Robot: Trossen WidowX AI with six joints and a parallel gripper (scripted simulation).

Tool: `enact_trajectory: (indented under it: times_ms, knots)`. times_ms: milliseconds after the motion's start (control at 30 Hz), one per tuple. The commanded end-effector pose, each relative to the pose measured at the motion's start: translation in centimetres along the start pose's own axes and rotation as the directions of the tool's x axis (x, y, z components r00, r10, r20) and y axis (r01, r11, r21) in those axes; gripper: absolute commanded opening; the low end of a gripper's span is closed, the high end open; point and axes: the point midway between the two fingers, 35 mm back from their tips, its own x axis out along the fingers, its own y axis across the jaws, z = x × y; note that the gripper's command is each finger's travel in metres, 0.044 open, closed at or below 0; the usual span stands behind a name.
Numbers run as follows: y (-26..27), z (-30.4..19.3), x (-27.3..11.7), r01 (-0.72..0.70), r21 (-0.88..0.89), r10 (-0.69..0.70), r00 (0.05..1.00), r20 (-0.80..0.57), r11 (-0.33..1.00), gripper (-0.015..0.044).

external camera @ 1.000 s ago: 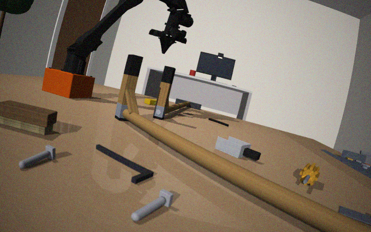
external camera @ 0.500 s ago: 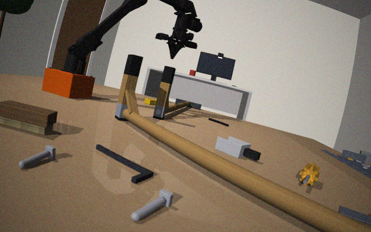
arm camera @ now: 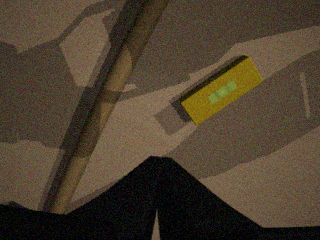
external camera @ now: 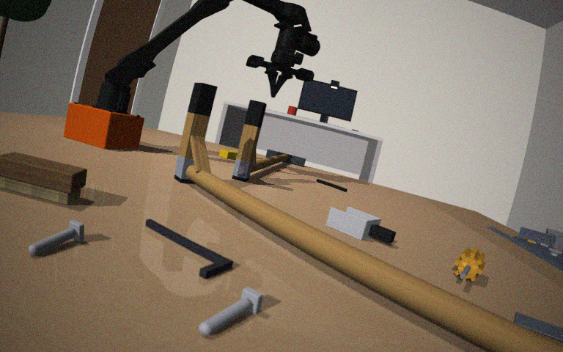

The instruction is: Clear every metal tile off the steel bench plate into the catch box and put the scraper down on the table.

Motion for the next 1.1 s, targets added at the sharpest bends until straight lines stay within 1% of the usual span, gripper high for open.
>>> enact_trajectory:
  times_ms: [0, 267, 1067]
  knots:
    - [0.5, 1.2, 0.4, 0.002, 0.058, -0.004, 1.000, 0.026, 0.998, 0.0000]
    - [0.7, 1.2, 0.9, 0.002, 0.058, -0.004, 1.000, 0.026, 0.998, 0.0000]
    - [1.6, 0.9, 6.5, 0.001, 0.058, -0.003, 1.000, 0.026, 0.998, 0.0000]
